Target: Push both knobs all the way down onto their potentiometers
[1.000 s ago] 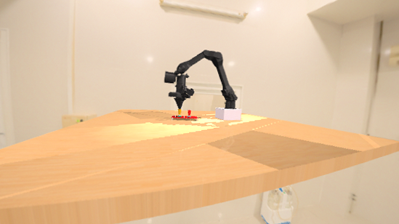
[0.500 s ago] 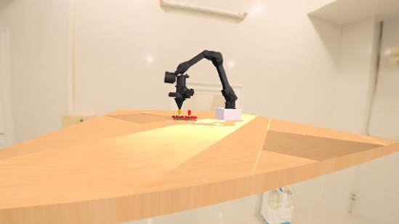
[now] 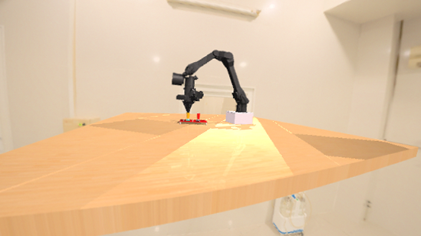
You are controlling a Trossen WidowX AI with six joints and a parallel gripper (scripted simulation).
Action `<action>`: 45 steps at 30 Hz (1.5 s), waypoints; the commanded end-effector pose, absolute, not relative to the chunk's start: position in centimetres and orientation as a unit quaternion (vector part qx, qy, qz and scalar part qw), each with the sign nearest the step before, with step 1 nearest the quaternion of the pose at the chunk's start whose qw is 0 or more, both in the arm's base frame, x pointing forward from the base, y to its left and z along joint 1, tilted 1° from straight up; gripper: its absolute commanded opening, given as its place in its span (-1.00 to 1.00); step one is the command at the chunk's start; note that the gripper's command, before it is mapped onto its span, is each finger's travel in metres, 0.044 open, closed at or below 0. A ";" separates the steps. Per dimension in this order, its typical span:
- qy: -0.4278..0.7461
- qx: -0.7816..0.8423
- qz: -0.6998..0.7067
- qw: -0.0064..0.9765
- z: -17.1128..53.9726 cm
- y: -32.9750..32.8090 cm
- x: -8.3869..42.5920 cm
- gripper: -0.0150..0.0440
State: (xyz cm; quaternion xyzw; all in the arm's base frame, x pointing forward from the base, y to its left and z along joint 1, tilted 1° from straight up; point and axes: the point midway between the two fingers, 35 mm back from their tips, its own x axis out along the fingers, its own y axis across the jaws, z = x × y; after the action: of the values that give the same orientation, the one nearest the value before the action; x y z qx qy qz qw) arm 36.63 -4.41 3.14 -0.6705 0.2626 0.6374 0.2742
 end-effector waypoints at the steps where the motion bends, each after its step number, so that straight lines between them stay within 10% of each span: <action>1: 0.263 -0.669 0.640 0.271 2.0 -4.5 36.8 -0.49; 31: 0.263 -0.669 0.640 0.271 5.4 -4.5 36.6 -0.49; 45: 0.264 -0.664 0.644 0.272 6.6 -3.5 31.1 0.75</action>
State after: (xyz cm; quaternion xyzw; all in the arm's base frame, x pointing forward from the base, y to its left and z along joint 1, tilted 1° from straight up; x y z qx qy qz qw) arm 34.35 -4.06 5.41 -0.6635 0.2641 0.6452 0.2715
